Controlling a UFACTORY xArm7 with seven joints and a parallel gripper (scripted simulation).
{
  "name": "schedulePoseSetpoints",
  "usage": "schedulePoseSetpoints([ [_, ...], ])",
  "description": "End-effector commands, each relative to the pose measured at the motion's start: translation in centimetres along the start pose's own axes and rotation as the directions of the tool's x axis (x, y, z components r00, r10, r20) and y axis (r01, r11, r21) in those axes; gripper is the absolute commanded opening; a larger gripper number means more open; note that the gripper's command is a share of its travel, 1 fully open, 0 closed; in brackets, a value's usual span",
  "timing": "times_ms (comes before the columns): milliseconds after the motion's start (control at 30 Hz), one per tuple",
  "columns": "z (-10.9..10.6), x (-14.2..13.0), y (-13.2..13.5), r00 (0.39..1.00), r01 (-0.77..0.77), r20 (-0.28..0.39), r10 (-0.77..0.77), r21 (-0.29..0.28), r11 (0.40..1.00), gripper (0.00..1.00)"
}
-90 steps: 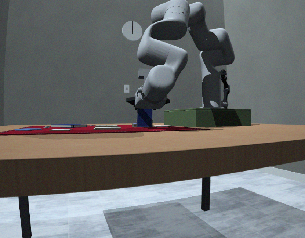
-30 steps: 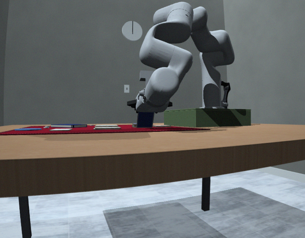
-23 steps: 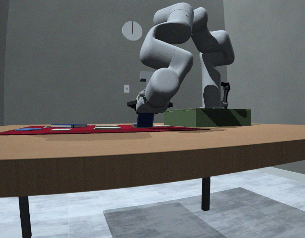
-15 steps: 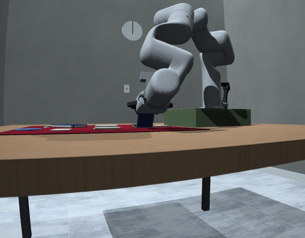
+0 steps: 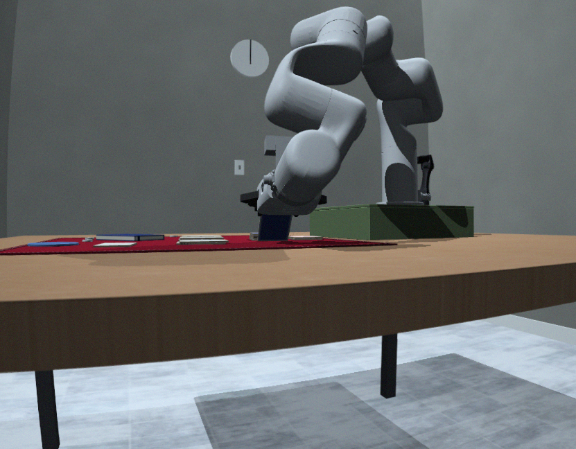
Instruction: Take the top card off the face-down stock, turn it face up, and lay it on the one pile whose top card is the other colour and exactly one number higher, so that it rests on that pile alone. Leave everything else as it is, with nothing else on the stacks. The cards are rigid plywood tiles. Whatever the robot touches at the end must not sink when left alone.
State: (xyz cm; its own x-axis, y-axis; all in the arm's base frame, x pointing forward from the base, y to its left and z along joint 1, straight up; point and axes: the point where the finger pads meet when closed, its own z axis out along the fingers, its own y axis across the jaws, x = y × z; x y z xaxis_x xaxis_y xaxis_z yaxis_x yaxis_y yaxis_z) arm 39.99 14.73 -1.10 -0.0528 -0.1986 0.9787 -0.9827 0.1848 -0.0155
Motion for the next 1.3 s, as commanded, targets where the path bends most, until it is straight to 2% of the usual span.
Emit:
schedulePoseSetpoints([
  [0,-0.13,0.1,-0.09,1.0,-0.003,0.003,0.003,0.0,1.0,0.74],
  [667,-0.17,0.09,-0.1,1.0,-0.003,0.029,0.003,0.0,1.0,0.74],
  [1000,-0.24,0.08,-0.09,0.997,-0.003,0.078,0.003,-0.001,1.0,0.74],
  [1267,-0.35,0.04,-0.09,0.987,-0.003,0.159,0.003,-0.003,1.0,0.74],
])
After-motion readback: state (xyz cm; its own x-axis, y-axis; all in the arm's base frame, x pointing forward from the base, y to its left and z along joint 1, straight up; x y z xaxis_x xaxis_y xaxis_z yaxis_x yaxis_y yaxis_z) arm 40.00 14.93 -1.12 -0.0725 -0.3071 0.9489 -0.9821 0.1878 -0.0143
